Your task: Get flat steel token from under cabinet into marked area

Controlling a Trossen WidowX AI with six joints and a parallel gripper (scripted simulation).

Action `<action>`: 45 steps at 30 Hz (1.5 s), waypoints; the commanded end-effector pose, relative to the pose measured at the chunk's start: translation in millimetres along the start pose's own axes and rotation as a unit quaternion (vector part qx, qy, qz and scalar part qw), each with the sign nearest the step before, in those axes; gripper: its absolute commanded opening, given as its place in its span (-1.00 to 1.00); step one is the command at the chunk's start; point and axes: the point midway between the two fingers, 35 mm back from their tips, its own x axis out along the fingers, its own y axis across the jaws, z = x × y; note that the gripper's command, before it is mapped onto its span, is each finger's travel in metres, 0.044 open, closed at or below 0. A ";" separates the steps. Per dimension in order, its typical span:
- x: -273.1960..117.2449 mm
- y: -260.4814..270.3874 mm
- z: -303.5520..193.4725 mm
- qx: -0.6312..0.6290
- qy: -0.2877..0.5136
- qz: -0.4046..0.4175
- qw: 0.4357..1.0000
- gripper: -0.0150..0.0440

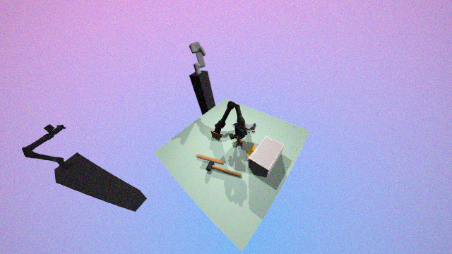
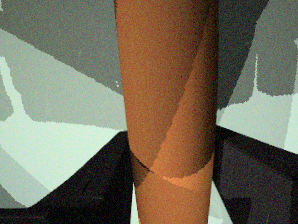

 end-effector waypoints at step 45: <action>-1.0 -48.1 38.2 0.002 -0.003 -0.002 1.000 -0.49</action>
